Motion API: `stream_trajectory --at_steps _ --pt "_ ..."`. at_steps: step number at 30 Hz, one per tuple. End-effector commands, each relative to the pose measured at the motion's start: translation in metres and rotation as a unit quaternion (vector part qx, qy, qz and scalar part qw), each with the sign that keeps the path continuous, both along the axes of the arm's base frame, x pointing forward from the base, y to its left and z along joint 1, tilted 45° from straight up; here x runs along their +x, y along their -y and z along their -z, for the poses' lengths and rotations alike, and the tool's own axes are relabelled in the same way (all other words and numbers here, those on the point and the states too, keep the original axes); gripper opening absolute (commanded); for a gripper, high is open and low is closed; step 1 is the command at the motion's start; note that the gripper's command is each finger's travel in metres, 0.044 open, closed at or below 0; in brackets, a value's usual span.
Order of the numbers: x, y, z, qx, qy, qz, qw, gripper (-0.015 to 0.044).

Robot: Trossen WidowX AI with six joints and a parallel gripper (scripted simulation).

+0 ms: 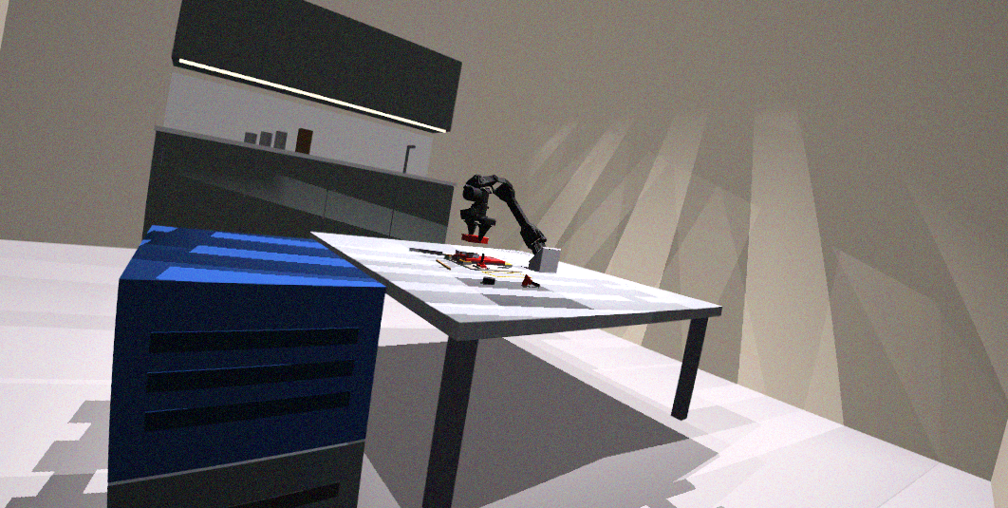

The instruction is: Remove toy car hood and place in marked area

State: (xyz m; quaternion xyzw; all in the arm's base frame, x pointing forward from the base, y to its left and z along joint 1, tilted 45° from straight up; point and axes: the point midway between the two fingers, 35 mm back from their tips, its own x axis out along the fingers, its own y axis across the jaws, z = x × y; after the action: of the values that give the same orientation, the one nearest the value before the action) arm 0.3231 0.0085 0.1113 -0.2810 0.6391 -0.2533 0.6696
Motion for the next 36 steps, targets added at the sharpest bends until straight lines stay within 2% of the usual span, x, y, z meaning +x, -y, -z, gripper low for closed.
stream_trajectory --at_steps 1,36 --pt "0.000 0.000 0.002 0.001 -0.002 0.000 1.000 0.0000" --pt "-0.013 -0.129 0.111 0.016 -0.008 -0.004 1.000 0.0000"
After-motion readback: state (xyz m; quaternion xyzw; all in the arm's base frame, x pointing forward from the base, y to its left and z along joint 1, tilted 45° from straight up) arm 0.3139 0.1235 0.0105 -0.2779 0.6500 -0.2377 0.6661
